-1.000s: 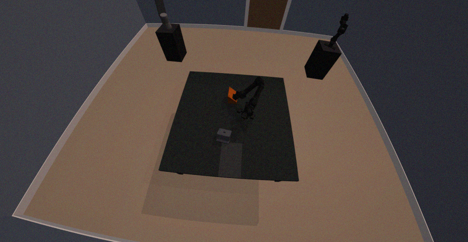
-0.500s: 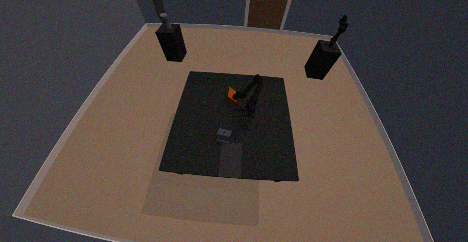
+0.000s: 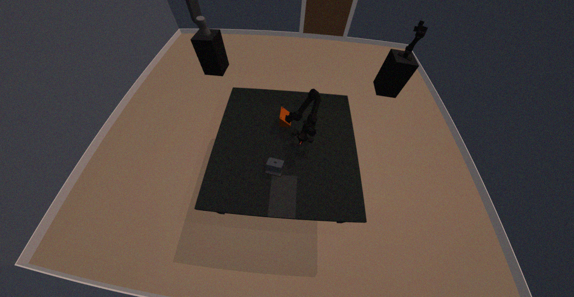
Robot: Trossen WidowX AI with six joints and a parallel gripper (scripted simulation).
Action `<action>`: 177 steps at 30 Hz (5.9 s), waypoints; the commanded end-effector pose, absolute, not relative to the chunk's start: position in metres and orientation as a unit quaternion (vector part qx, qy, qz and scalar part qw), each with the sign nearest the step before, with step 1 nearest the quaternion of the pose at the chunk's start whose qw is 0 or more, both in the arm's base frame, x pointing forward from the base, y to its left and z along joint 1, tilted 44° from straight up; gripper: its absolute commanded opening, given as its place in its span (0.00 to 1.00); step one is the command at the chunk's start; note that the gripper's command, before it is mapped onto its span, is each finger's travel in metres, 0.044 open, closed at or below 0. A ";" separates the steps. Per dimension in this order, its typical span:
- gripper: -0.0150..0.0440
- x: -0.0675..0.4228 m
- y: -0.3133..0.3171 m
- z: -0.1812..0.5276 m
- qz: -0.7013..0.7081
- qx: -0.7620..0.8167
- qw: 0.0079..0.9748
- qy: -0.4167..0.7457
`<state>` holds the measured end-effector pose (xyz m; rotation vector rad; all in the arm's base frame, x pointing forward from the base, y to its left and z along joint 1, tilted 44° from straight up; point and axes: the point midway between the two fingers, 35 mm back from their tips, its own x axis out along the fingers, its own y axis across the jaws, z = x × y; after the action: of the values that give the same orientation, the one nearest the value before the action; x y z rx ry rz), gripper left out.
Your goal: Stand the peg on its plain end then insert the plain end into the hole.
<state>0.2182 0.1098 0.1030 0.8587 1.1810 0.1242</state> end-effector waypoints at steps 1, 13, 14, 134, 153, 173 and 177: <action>0.34 0.216 0.109 0.105 0.050 0.394 0.753 0.524; 0.34 0.210 0.108 0.110 0.029 0.397 0.779 0.484; 0.34 0.209 0.108 0.110 0.028 0.397 0.781 0.481; 0.34 0.152 0.120 0.126 -0.105 0.391 0.892 0.200; 0.34 0.148 0.122 0.126 -0.108 0.397 0.891 0.191; 0.34 0.144 0.123 0.125 -0.112 0.401 0.891 0.180; 0.34 0.144 0.123 0.125 -0.113 0.401 0.891 0.178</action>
<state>0.1450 0.1208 0.1265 0.8338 0.3679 -0.2349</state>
